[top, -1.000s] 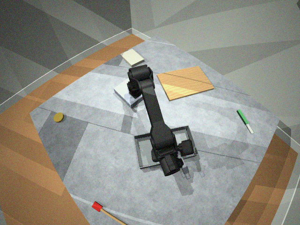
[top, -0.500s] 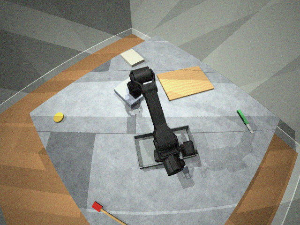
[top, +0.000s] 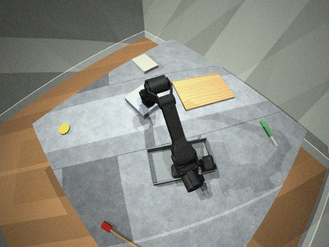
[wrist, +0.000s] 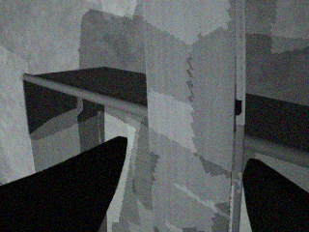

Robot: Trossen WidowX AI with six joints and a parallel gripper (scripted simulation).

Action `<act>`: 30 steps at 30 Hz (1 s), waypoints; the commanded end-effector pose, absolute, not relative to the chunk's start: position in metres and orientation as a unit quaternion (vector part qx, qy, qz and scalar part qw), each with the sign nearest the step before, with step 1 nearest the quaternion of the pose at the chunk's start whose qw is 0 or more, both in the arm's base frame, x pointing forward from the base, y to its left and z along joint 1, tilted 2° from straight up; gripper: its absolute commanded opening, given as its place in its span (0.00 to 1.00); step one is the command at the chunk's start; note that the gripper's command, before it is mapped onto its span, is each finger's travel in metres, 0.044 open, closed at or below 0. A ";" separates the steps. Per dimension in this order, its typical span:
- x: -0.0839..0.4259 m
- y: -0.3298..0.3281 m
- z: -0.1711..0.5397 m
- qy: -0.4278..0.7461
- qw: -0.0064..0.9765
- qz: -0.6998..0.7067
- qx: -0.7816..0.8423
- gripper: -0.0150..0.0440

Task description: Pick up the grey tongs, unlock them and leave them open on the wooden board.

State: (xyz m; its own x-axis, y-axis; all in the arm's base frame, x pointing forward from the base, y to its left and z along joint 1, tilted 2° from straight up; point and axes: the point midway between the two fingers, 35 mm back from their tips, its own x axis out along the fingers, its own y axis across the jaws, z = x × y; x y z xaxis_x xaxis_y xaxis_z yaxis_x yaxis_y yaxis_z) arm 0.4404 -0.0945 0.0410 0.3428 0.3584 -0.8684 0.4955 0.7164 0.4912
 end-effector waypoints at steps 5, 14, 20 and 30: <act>0.440 -0.095 0.042 0.571 0.730 -0.047 0.374 0.53; 0.440 -0.095 0.042 0.571 0.730 -0.047 0.374 0.43; 0.440 -0.095 0.042 0.571 0.730 -0.047 0.374 0.36; 0.441 -0.095 0.058 0.571 0.730 -0.048 0.374 0.00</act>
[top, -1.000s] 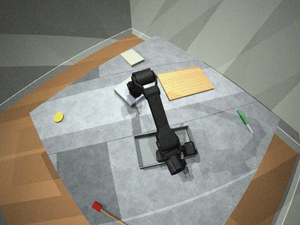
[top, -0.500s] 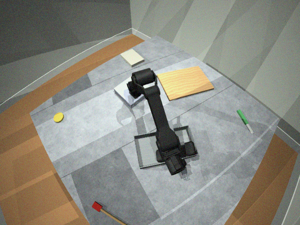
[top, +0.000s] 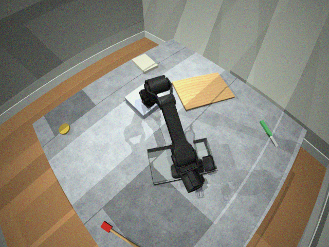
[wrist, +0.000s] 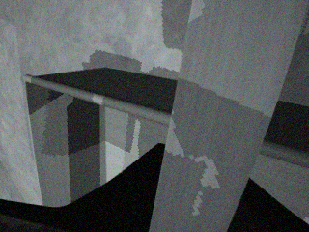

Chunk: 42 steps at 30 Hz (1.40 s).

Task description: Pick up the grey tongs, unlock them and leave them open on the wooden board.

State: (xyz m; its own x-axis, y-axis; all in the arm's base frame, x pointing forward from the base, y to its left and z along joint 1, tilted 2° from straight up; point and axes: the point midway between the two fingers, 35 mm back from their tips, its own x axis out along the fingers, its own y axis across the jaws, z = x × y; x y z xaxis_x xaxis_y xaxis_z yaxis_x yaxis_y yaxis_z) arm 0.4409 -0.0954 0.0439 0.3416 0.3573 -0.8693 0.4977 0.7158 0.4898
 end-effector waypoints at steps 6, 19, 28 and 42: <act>0.438 -0.091 0.118 0.571 0.729 -0.050 0.374 0.00; 0.438 -0.091 0.118 0.572 0.729 -0.051 0.372 0.00; 0.438 -0.090 0.113 0.610 0.729 -0.087 0.297 0.00; 0.436 -0.091 0.114 0.671 0.715 -0.146 0.132 0.00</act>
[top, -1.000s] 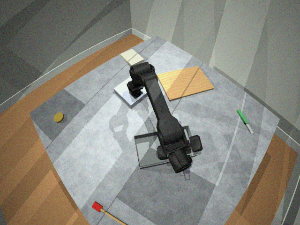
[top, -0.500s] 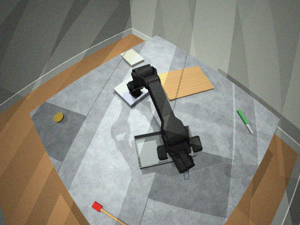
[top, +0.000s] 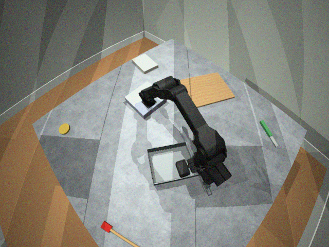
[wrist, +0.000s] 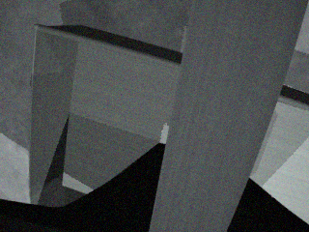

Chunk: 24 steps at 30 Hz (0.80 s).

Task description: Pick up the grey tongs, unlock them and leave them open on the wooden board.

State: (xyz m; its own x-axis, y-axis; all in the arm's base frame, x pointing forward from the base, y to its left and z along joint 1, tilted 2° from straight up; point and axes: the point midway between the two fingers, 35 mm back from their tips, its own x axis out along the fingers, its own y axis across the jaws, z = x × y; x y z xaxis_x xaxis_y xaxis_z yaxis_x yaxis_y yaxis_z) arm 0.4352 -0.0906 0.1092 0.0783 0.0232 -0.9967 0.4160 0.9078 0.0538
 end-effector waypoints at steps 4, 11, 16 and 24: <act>0.436 -0.091 0.114 0.673 0.714 -0.148 0.123 0.00; 0.435 -0.086 0.113 0.675 0.712 -0.144 0.125 0.00; 0.437 -0.057 0.117 0.680 0.716 -0.119 0.101 0.00; 0.435 0.001 0.125 0.687 0.723 -0.064 0.046 0.00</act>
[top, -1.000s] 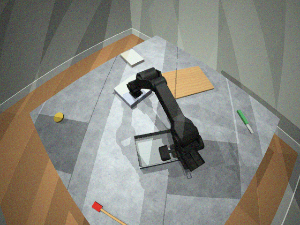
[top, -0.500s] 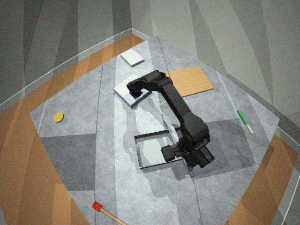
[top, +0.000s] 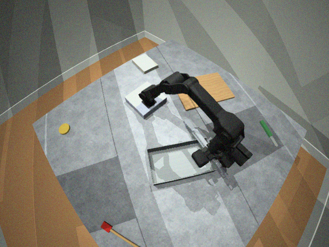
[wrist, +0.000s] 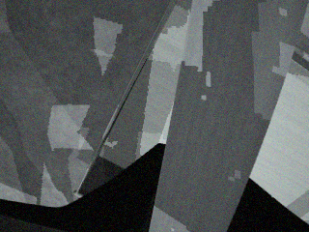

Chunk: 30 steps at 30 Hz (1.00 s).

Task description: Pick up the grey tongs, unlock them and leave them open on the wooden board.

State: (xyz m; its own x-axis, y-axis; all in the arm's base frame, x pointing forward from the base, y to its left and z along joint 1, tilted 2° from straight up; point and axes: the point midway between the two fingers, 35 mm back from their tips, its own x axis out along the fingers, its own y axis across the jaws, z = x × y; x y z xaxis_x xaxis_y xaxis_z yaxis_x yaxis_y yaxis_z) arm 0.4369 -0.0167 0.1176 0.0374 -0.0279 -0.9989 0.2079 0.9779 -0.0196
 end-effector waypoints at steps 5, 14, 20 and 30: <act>0.429 0.037 0.131 0.688 0.724 -0.033 0.015 0.00; 0.412 0.101 0.140 0.689 0.723 0.025 -0.043 0.00; 0.394 0.142 0.147 0.688 0.719 0.064 -0.082 0.00; 0.361 0.197 0.156 0.681 0.709 0.120 -0.139 0.00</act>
